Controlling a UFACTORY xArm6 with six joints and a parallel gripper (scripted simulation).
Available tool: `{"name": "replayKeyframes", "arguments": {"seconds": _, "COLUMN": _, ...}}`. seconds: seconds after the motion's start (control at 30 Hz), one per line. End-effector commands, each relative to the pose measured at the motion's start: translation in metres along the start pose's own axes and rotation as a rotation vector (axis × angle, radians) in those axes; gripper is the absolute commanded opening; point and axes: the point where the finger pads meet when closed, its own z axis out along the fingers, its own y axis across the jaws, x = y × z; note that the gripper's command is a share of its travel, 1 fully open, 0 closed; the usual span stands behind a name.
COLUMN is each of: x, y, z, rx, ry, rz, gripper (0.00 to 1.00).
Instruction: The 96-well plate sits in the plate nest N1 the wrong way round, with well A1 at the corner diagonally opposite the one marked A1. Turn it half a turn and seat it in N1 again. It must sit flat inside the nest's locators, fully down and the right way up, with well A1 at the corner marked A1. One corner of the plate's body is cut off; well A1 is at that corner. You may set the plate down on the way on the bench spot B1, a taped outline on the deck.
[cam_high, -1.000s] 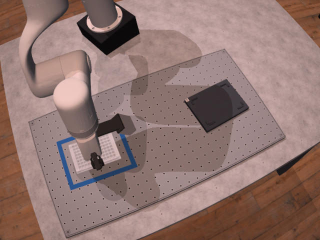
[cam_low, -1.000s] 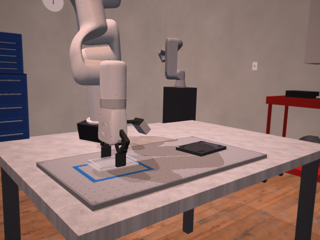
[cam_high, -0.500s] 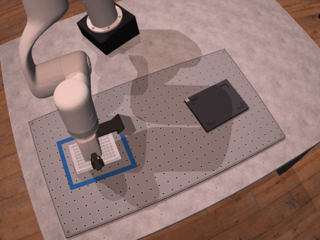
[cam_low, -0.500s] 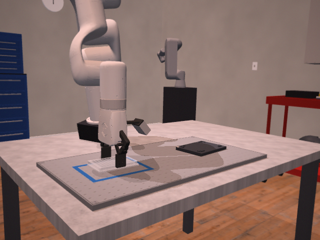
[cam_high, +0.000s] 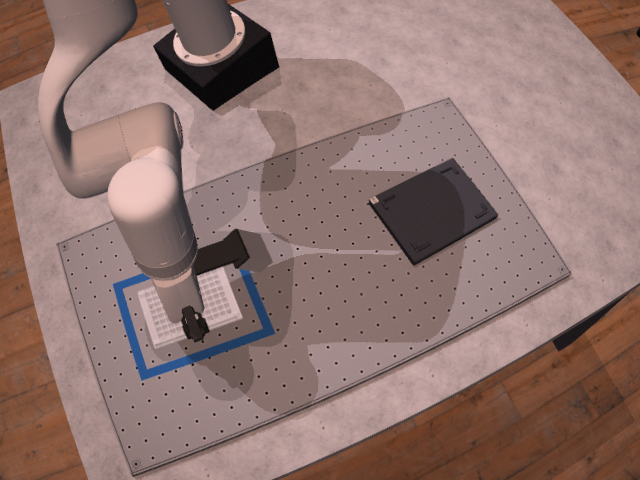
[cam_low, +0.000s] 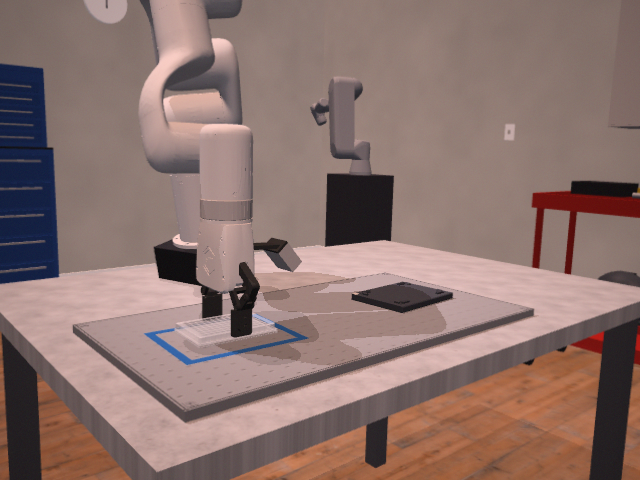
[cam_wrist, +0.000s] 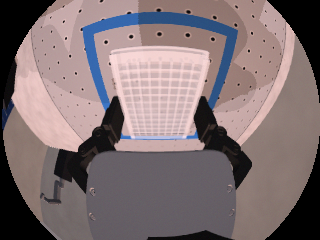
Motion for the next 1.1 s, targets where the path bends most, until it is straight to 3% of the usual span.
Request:
{"name": "replayKeyframes", "arguments": {"seconds": 0.0, "x": -0.0006, "y": 0.0015, "z": -0.0006, "rx": -0.004, "ry": -0.001, "rz": 0.0, "gripper": 0.0}}
{"name": "replayKeyframes", "arguments": {"seconds": 0.8, "x": -0.0006, "y": 0.0015, "z": 0.0027, "rx": -0.004, "ry": -0.001, "rz": 0.0, "gripper": 0.0}}
{"name": "replayKeyframes", "arguments": {"seconds": 0.83, "x": -0.0006, "y": 0.0015, "z": 0.0034, "rx": -0.004, "ry": -0.001, "rz": 0.0, "gripper": 1.0}}
{"name": "replayKeyframes", "arguments": {"seconds": 1.07, "x": -0.0006, "y": 0.0015, "z": 0.0034, "rx": -0.004, "ry": -0.001, "rz": 0.0, "gripper": 1.0}}
